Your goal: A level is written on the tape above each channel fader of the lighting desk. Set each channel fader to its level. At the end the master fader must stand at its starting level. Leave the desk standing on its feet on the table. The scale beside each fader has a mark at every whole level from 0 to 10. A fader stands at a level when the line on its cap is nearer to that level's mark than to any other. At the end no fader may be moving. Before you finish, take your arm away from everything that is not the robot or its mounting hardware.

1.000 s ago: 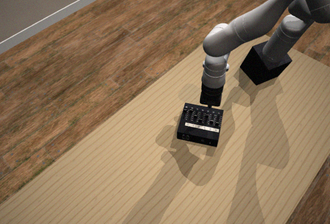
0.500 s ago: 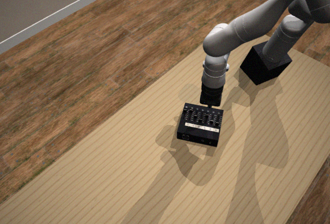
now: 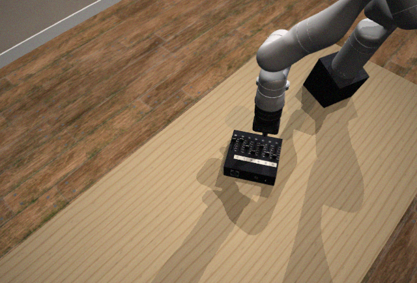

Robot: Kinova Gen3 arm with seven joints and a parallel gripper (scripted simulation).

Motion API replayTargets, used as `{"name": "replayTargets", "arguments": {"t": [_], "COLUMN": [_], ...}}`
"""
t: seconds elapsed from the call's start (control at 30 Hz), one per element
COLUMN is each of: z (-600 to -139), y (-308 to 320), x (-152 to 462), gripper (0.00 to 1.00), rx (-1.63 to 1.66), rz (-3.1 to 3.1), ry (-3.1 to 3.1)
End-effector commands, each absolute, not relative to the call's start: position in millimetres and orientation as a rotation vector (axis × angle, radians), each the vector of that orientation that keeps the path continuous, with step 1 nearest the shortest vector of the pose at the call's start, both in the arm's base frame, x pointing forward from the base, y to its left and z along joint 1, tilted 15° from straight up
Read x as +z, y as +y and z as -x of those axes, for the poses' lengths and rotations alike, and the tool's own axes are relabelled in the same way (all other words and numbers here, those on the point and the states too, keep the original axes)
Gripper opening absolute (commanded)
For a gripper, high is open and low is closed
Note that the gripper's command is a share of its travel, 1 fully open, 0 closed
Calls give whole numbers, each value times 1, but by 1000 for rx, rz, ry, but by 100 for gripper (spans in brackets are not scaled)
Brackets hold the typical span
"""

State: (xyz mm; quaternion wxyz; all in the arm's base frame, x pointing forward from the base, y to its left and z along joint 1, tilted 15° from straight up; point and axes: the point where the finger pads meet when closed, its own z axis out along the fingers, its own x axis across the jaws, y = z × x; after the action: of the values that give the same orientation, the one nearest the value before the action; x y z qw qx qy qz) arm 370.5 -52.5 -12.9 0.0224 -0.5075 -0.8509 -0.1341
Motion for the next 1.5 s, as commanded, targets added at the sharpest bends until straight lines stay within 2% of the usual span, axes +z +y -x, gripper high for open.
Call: {"name": "replayTargets", "arguments": {"t": [0.0, 1.47], "z": [-371, -375], "y": [-55, -49], "x": [-14, -34], "gripper": [0, 0], "rx": [-407, -406], "rz": [1600, 1606], "ry": [-2628, -2622]}}
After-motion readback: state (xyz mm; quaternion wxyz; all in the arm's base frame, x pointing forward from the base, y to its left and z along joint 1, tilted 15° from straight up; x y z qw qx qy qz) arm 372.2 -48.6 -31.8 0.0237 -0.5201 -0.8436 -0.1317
